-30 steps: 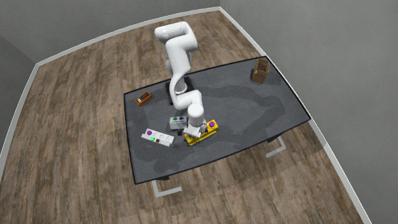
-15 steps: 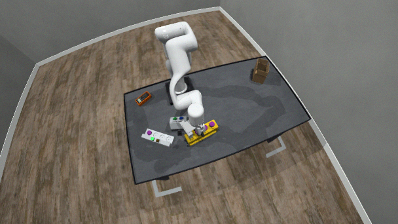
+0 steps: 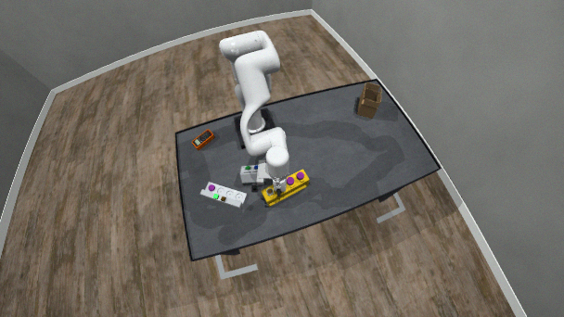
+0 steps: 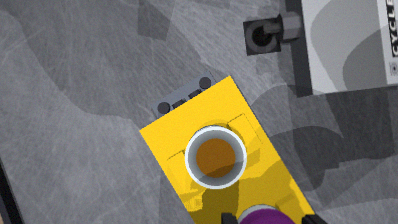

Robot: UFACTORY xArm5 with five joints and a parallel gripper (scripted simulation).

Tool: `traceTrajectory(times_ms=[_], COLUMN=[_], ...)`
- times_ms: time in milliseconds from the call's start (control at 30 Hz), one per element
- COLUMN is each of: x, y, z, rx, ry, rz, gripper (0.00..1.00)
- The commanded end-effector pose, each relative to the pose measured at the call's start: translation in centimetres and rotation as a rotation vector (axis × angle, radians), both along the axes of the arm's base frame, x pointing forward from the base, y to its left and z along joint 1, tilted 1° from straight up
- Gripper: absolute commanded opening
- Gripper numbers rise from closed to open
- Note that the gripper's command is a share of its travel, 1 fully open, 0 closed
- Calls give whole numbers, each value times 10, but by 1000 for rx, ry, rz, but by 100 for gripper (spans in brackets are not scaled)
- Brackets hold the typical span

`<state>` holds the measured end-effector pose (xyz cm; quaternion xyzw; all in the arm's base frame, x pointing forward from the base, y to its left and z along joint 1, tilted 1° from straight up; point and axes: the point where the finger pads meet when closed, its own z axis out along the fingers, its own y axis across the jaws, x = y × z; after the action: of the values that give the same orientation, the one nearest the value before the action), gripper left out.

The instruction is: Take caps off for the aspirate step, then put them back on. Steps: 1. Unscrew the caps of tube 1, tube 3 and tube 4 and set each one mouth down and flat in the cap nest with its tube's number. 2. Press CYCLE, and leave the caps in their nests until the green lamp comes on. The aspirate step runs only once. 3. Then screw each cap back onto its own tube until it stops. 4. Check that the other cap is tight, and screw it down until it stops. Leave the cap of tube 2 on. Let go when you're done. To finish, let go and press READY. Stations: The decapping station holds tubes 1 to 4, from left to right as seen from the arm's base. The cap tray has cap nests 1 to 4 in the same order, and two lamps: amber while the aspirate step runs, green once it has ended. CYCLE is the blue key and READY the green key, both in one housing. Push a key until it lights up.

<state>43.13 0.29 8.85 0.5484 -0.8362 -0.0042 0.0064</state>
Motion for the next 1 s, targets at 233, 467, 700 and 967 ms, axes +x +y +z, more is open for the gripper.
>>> traceTrajectory(times_ms=[233, 467, 700, 967], x=[1, 1, 1, 1], y=[0, 0, 0, 0], z=[1, 1, 1, 1], rx=[2, 2, 4, 9], ry=[-3, -3, -4, -4], rz=[-232, -232, -66, 325], gripper=[46, 46, 46, 46])
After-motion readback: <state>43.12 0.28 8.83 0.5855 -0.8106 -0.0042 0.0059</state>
